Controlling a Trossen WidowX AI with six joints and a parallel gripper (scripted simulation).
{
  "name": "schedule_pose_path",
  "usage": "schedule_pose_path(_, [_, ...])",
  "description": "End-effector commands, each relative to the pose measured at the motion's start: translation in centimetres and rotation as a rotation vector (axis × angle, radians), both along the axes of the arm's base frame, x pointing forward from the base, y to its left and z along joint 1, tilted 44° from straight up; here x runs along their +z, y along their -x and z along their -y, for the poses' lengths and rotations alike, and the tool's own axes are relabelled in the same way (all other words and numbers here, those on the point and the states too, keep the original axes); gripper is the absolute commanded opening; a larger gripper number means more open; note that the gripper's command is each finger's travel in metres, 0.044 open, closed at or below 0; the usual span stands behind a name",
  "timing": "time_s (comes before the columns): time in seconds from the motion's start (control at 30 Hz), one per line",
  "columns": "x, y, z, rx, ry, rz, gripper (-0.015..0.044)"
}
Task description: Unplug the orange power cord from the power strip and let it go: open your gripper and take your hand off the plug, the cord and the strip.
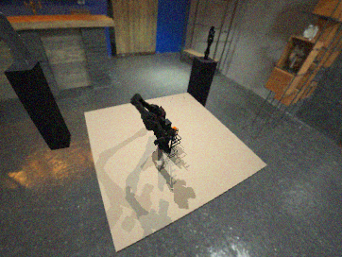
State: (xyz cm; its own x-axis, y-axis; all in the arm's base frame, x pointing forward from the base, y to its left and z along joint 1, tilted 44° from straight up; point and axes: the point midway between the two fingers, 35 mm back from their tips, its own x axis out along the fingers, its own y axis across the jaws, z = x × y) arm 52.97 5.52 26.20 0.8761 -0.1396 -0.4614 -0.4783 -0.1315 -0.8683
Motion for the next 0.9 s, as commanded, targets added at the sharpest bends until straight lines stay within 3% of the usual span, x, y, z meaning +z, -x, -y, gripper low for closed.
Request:
schedule_pose_path(0.0, [-3.4,0.7,-4.4,0.04,-0.052,-0.068,0.016])
schedule_pose_path(0.27, [-9.9,4.1,-12.3,0.091,-0.13,-0.225,0.016])
schedule_pose_path(0.43, [-14.7,8.3,-13.0,0.044,-0.067,-0.414,0.016])
schedule_pose_path(0.67, [-21.0,16.9,-11.9,-0.067,0.156,-0.725,0.016])
schedule_pose_path(0.87, [-23.8,25.5,-8.9,-0.168,0.535,-0.96,0.016])
